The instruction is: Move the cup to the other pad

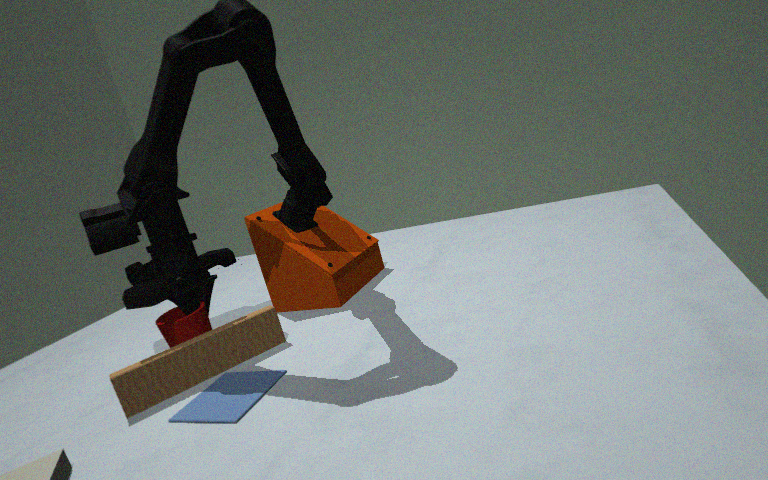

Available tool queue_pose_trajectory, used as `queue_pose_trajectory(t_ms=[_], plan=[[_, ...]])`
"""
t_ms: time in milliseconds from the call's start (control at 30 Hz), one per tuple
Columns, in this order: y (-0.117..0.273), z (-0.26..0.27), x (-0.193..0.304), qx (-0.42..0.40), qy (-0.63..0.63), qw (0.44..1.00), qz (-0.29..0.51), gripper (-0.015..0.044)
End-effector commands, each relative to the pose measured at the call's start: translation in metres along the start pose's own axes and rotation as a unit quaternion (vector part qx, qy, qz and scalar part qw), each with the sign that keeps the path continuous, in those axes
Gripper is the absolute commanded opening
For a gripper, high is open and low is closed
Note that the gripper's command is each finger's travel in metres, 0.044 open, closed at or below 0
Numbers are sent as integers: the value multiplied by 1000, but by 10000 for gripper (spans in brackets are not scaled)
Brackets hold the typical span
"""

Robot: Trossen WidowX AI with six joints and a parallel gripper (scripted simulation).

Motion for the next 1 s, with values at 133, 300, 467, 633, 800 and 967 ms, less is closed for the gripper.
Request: queue_pose_trajectory(t_ms=[133, 300, 467, 633, 800, 967], plan=[[1, 0, 0, 0, 0, 1000, 0, 0], [1, 0, 0, 0, 0, 1000, 0, 79], [1, 0, 0, 0, 0, 1000, 0, 128], [3, 0, 0, 0, 0, 1000, 0, 128], [10, 1, -1, 0, 0, 1000, 0, 128], [17, 1, -1, 0, 0, 1000, -1, 128]])
Point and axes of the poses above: the point midway between the two fingers, 35 mm back from their tips, its own y axis back along the fingers, its own z axis across the jaws, x = y × z, the point moved 8 cm from there along y, back along the fingers, and after that the axes turned 5 degrees about y, right-handed, at the moved point
